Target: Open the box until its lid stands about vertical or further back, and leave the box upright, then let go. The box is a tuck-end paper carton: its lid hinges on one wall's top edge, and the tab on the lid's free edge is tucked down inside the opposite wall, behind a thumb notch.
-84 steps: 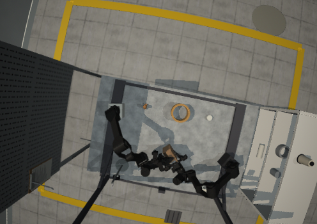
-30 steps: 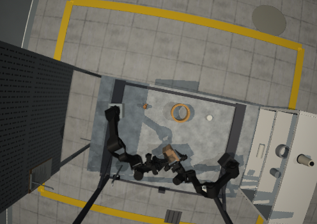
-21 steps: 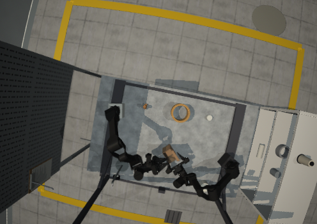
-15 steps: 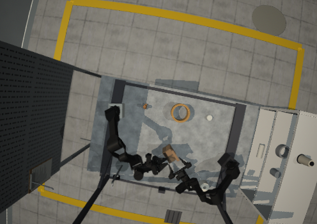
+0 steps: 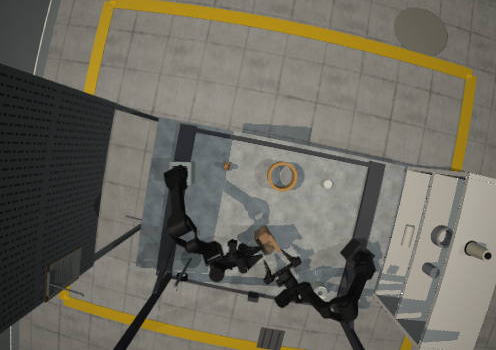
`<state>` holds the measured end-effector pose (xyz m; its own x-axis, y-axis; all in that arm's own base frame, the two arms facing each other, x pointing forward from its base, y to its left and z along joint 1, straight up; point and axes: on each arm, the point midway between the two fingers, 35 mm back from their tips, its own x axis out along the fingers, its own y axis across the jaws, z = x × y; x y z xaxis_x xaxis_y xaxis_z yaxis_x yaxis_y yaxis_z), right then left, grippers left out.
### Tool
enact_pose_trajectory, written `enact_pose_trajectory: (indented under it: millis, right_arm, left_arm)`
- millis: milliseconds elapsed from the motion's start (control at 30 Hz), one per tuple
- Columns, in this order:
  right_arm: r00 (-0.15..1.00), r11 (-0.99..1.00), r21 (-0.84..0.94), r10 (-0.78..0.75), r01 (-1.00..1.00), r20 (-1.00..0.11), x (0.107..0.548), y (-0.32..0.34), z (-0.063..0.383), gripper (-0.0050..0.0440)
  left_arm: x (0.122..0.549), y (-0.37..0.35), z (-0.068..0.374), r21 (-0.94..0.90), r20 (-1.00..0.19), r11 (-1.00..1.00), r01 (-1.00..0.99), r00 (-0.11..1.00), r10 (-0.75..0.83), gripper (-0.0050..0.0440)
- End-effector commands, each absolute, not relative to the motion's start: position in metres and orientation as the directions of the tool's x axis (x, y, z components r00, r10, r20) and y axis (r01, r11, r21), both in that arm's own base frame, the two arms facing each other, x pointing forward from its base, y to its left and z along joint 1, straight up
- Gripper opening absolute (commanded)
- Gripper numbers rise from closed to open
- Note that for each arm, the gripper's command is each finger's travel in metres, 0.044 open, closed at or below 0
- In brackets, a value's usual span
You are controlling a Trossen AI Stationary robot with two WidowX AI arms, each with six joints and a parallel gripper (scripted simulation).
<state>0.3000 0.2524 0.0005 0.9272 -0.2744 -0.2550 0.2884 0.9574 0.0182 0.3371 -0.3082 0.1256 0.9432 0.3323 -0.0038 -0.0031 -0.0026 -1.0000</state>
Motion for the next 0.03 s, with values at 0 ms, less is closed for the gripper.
enact_pose_trajectory:
  millis: [0]
  right_arm:
    - [0.929,0.958,0.030,-0.267,0.284,-0.255,0.3005,0.2543,0.0078,0.0440]
  left_arm:
    - [0.3371,-0.3085,0.1376,-0.999,0.001,-0.032,0.013,0.942,0.334,0.0440]
